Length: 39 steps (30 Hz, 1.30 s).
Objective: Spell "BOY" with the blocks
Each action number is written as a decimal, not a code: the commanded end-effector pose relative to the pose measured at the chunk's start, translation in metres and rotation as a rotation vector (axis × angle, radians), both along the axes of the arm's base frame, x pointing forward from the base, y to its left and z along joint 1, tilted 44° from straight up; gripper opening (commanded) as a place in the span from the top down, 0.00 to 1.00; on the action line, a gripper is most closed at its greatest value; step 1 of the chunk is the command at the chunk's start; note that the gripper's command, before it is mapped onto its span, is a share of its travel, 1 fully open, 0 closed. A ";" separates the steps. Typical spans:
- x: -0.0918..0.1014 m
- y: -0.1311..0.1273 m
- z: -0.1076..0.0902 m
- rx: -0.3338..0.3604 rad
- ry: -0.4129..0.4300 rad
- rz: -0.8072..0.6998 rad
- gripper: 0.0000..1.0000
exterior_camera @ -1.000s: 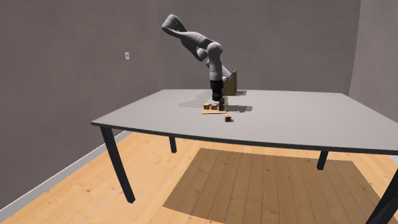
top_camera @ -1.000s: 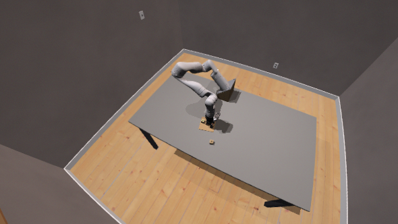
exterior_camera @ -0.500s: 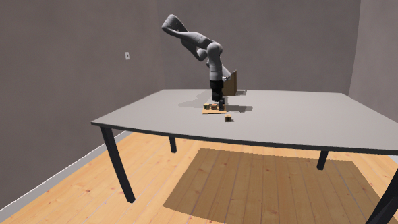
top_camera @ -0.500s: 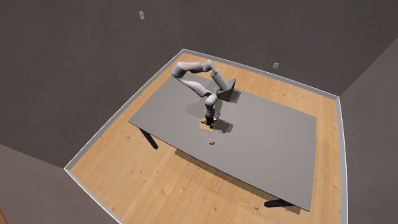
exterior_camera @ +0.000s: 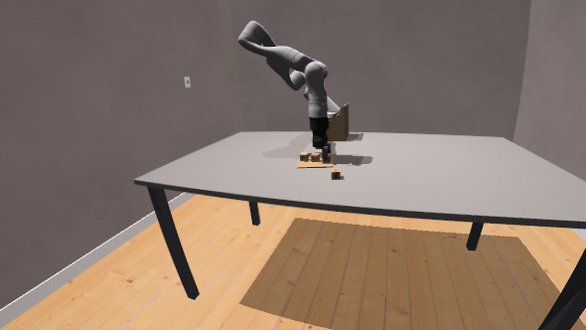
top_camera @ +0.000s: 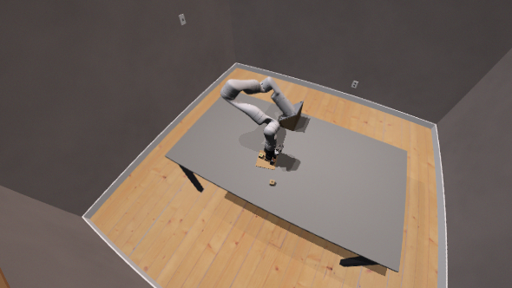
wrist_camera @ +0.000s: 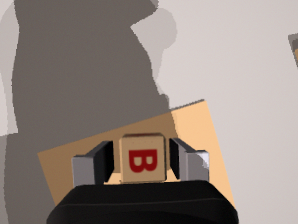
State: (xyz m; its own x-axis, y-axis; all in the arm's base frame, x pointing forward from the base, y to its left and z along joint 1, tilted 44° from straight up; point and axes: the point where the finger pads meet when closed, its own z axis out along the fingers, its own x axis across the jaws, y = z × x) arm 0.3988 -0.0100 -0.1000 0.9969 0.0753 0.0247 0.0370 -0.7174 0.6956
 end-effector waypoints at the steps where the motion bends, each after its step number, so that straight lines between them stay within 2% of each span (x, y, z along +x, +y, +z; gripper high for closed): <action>1: 0.002 0.007 0.005 0.003 -0.005 0.004 0.13; 5: 0.001 0.012 0.011 0.003 -0.005 0.004 0.13; 19: -0.004 0.058 0.059 0.003 -0.005 0.004 0.13; 27: -0.005 0.061 0.063 0.003 -0.005 0.004 0.13; 28: -0.005 0.061 0.063 0.003 -0.005 0.004 0.00; 39: -0.005 0.061 0.063 0.003 -0.005 0.004 0.00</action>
State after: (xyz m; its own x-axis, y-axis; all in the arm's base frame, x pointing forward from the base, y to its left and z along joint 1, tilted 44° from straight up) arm 0.3939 0.0505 -0.0377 0.9966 0.0778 0.0284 0.0363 -0.7189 0.6942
